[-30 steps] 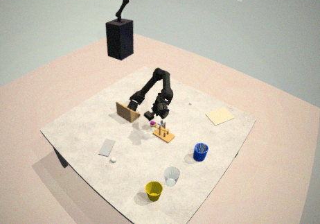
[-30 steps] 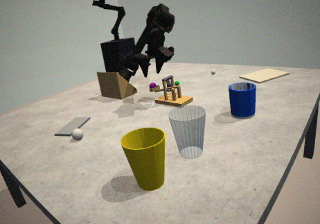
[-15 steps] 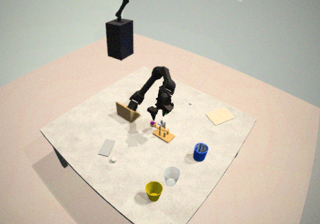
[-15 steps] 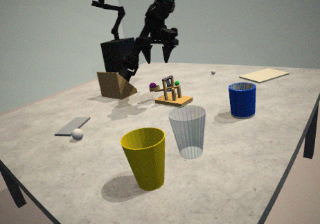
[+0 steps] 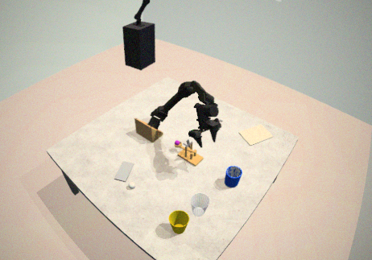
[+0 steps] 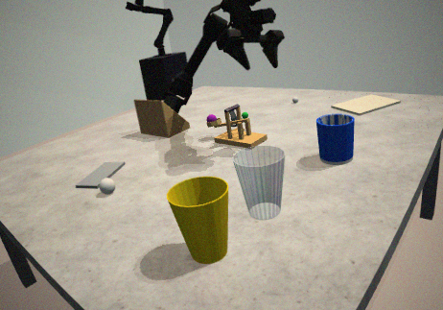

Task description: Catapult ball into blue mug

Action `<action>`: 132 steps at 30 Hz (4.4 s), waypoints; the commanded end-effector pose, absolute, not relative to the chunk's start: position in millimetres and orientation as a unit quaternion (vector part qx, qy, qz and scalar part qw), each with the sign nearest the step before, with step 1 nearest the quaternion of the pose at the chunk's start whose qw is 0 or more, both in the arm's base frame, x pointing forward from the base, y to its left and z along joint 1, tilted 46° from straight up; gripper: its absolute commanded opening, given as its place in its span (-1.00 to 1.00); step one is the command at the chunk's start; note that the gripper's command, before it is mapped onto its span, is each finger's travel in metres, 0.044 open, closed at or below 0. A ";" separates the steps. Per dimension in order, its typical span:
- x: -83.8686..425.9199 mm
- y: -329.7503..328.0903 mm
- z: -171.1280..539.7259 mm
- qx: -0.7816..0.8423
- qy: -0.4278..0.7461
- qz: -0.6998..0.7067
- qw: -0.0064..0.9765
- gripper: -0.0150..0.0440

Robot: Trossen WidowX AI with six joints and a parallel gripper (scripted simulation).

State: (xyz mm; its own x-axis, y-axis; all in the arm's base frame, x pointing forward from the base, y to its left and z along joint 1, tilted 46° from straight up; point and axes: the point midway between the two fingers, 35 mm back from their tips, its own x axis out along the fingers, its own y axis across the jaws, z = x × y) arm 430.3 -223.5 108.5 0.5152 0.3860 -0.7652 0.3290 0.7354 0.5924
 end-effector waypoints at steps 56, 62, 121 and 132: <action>520.0 -245.1 148.9 0.423 0.373 0.024 0.825 -0.49; 510.3 -225.8 149.8 0.358 0.398 0.037 0.844 -0.49; 280.8 -66.2 119.0 -0.367 0.551 0.386 0.642 -0.49; 231.7 -53.6 107.4 -0.457 0.529 0.473 0.537 -0.49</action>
